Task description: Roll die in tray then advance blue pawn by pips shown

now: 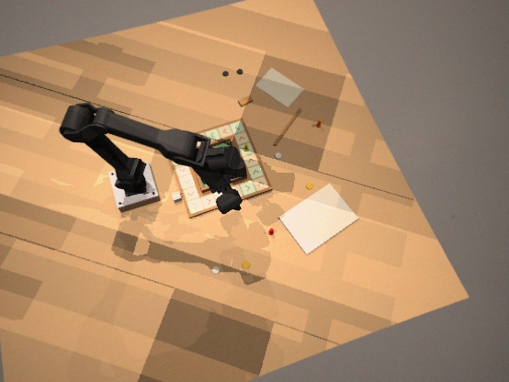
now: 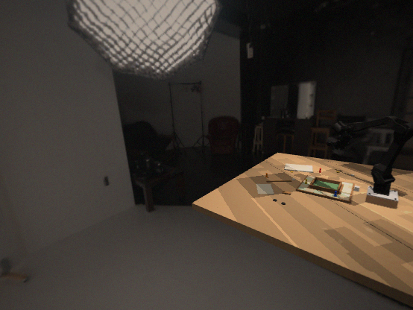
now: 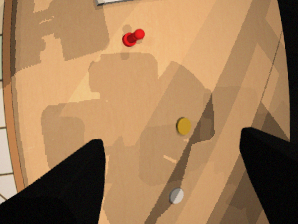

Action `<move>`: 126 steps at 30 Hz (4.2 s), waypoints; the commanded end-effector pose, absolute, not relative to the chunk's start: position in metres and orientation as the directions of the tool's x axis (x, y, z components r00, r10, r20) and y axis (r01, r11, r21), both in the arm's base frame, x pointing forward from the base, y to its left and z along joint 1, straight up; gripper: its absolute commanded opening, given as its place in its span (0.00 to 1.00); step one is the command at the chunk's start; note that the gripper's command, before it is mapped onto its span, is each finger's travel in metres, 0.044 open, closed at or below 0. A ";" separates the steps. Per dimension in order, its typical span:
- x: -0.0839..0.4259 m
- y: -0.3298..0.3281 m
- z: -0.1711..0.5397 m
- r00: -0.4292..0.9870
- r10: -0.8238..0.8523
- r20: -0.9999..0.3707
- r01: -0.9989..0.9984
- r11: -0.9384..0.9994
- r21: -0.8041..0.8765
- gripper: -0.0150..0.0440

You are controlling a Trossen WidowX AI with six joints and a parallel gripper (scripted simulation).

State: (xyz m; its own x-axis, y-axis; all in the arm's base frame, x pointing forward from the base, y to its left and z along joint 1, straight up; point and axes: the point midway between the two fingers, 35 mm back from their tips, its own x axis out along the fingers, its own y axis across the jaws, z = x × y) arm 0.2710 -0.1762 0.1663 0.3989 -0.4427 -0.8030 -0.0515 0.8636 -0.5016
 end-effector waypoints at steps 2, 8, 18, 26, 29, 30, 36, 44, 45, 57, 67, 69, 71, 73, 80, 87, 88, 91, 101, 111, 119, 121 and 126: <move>0.213 -0.125 0.113 0.271 -0.268 -0.924 -0.101 0.947 -0.304 0.72; 0.144 -0.073 0.065 0.091 -0.080 -0.993 -0.100 0.991 -0.089 0.72; 0.118 -0.060 0.047 0.016 -0.007 -1.000 -0.082 0.997 -0.008 0.72; 0.118 -0.060 0.030 0.016 -0.007 -1.000 -0.082 0.997 -0.008 0.72; 0.118 -0.061 0.027 0.016 -0.007 -1.000 -0.082 0.997 -0.008 0.72; 0.119 -0.061 0.026 0.016 -0.007 -1.000 -0.082 0.997 -0.008 0.72; 0.119 -0.061 0.016 0.016 -0.007 -1.000 -0.082 0.997 -0.008 0.72; 0.119 -0.061 0.003 0.016 -0.007 -1.000 -0.082 0.997 -0.008 0.72; 0.119 -0.061 0.001 0.016 -0.007 -1.000 -0.082 0.997 -0.008 0.72; 0.119 -0.061 -0.002 0.016 -0.007 -1.000 -0.082 0.997 -0.008 0.43; 0.121 -0.062 0.005 0.016 -0.007 -1.000 -0.082 0.997 -0.008 0.25; 0.123 -0.062 0.014 0.016 -0.007 -1.000 -0.082 0.997 -0.008 0.25; 0.125 -0.062 0.024 0.017 -0.007 -1.000 -0.082 0.997 -0.008 0.25; 0.126 -0.062 0.034 0.017 -0.007 -1.000 -0.082 0.997 -0.008 0.25; 0.126 -0.059 0.070 0.017 -0.006 -1.000 -0.082 0.997 -0.008 0.25; 0.119 -0.054 0.107 0.016 -0.006 -1.000 -0.082 0.997 -0.007 0.25; 0.117 -0.053 0.113 0.016 -0.006 -1.000 -0.082 0.997 -0.007 0.25; 0.114 -0.051 0.120 0.016 -0.006 -1.000 -0.082 0.997 -0.007 0.25; 0.143 -0.049 0.120 0.018 -0.005 -1.000 -0.077 0.997 -0.007 0.25; 0.186 -0.039 0.115 0.022 -0.005 -1.000 -0.072 0.997 -0.007 0.25; 0.221 -0.023 0.106 0.025 -0.003 -1.000 -0.066 0.998 -0.005 0.25; 0.230 -0.018 0.103 0.025 -0.003 -1.000 -0.065 0.998 -0.005 0.25; 0.250 -0.003 0.094 0.027 -0.002 -1.000 -0.065 0.998 -0.004 0.25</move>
State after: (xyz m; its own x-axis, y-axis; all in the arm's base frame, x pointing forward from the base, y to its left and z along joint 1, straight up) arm 0.2350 -0.0140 0.1004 0.0247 -0.0044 -0.9997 -0.0687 0.9976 -0.0061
